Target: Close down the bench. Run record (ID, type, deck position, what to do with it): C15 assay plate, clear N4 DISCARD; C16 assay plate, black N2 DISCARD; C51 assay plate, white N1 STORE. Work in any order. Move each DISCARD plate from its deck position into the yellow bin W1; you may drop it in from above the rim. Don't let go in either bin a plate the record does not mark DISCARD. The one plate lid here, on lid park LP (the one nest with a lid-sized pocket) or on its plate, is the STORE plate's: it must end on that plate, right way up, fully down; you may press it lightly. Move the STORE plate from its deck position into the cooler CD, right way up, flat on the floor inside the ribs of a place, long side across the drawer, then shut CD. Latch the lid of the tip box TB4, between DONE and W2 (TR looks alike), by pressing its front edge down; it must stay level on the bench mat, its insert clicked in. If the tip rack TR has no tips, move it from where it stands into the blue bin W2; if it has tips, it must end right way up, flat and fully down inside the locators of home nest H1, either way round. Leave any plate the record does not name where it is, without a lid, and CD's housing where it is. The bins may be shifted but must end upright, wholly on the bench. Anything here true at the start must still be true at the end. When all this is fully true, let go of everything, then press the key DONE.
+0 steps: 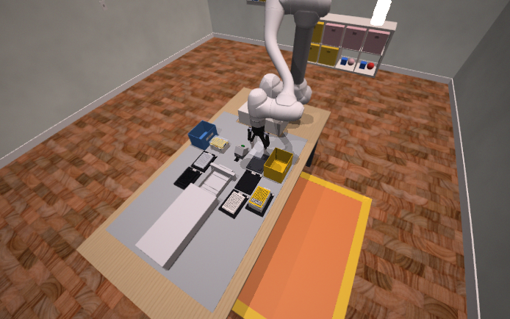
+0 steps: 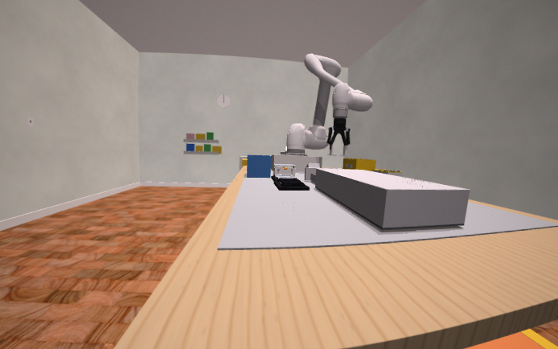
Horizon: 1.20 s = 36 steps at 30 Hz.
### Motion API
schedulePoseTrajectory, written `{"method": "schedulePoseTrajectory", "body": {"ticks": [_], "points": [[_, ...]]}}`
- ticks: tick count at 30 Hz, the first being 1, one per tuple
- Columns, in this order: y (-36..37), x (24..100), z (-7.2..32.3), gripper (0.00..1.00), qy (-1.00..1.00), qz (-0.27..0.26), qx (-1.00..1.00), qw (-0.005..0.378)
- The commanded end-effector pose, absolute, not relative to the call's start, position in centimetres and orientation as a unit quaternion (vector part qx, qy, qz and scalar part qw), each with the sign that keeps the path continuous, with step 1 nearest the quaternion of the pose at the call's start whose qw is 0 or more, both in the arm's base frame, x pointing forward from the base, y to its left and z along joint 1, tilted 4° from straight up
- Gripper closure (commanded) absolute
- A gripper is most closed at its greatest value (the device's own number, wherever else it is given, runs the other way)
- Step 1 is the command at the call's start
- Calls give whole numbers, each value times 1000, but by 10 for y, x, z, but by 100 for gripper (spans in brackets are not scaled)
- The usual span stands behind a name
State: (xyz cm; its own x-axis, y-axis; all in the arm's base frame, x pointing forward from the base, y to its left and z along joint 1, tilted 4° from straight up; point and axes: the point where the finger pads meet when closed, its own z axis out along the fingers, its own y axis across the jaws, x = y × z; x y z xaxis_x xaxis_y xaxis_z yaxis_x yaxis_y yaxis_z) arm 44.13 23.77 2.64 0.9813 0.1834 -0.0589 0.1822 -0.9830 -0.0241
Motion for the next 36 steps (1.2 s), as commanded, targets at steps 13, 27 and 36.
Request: {"method": "schedulePoseTrajectory", "body": {"ticks": [13,27,36], "points": [[236,444,29,100,-90,29,-995,9],[240,462,28,100,-55,29,-998,8],[243,480,27,100,-55,29,-998,8]]}}
